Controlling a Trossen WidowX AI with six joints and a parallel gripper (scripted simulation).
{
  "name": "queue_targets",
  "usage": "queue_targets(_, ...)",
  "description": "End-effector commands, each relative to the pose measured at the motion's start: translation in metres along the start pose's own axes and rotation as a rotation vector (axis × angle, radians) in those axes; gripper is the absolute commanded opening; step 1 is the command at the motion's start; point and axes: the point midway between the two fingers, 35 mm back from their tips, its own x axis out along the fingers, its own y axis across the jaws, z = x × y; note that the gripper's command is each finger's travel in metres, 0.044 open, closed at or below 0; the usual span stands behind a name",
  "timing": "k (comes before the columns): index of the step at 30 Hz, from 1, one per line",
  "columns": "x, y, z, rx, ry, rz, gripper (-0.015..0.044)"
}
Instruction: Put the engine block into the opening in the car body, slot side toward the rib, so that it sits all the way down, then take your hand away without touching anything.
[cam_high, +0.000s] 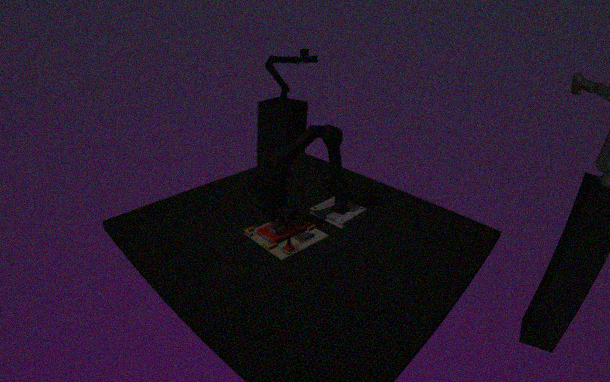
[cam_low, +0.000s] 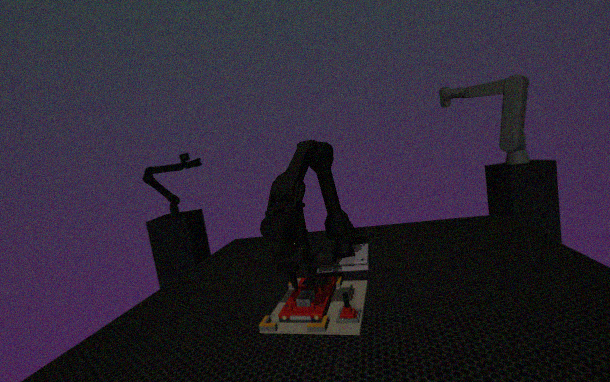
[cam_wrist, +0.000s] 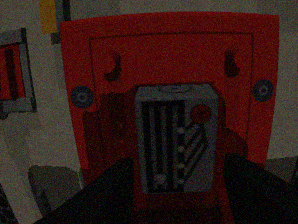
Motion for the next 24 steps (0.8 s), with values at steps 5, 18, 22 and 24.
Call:
queue_targets(5, -0.0004, 0.0, -0.0002, -0.005, 0.0, 0.0, 0.0)
queue_targets(18, -0.0004, 0.0, -0.0002, -0.005, 0.0, 0.0, 0.0)
queue_targets(22, -0.0004, 0.0, -0.0002, -0.005, 0.0, 0.0, 0.0)
queue_targets(24, -0.0004, 0.0, -0.0002, -0.005, 0.0, 0.0, 0.0053)
